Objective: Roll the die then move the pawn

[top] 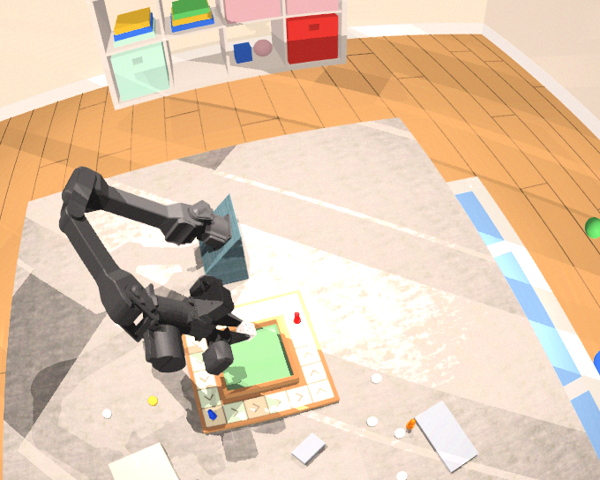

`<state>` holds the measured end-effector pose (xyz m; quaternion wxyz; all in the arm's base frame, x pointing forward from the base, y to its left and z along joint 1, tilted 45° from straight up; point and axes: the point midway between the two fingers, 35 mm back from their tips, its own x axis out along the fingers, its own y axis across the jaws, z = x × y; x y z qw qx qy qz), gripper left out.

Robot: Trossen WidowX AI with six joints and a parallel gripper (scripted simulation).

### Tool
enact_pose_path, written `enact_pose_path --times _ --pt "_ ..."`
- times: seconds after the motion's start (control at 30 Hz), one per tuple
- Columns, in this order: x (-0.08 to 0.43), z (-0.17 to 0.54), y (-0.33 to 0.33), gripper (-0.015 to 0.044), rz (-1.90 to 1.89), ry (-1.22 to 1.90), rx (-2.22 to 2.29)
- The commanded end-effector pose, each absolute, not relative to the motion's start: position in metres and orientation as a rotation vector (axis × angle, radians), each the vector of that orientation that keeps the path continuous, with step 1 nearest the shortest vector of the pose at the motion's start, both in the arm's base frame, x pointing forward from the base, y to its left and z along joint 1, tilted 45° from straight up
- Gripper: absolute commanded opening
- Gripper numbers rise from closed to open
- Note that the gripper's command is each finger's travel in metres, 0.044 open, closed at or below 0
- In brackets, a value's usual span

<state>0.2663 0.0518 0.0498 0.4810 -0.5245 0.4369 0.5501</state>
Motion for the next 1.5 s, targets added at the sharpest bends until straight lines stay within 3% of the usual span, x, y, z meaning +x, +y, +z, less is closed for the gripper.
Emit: enact_pose_path --times 0.0,0.9,1.47 --pt "0.267 0.051 0.053 0.0000 1.339 1.060 -1.274" --pt "0.266 0.050 0.052 0.0000 1.341 1.066 -1.279" --pt "0.261 0.078 0.080 0.0440 1.340 1.059 -1.272"
